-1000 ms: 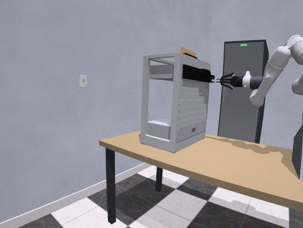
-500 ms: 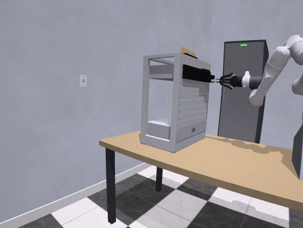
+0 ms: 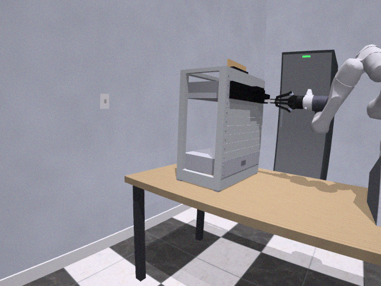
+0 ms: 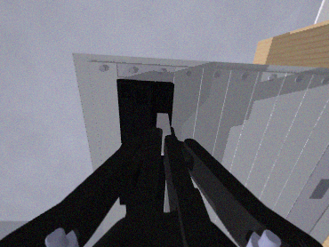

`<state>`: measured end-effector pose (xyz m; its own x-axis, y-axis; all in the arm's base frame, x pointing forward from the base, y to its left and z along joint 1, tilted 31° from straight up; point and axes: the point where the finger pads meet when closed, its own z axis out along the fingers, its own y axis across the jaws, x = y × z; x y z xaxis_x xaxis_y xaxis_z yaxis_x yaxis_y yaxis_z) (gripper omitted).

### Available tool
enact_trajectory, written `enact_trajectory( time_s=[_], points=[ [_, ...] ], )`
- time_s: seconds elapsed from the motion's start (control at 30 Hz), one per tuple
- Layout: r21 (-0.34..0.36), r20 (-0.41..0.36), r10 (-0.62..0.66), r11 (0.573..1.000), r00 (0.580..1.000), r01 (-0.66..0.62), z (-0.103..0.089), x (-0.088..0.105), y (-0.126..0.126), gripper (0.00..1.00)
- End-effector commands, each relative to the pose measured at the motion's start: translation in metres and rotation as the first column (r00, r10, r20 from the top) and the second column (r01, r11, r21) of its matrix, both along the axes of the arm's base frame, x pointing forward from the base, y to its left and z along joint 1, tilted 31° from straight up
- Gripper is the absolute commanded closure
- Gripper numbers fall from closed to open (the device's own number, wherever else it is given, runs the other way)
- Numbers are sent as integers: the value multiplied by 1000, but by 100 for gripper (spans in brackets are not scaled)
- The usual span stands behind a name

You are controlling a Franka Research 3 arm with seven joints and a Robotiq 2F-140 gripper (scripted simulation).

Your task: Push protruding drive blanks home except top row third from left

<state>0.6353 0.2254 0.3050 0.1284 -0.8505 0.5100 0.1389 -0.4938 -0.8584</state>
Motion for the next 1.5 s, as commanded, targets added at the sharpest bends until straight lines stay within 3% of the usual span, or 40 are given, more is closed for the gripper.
enact_trajectory(
  time_s=[0.0,0.33,1.47],
  points=[
    [-7,-1,-5,1000,1000,5,-1,3,-1,100],
    [-7,-1,-5,1000,1000,5,0,12,0,100],
    [-7,-1,-5,1000,1000,5,0,18,-1,100]
  ],
)
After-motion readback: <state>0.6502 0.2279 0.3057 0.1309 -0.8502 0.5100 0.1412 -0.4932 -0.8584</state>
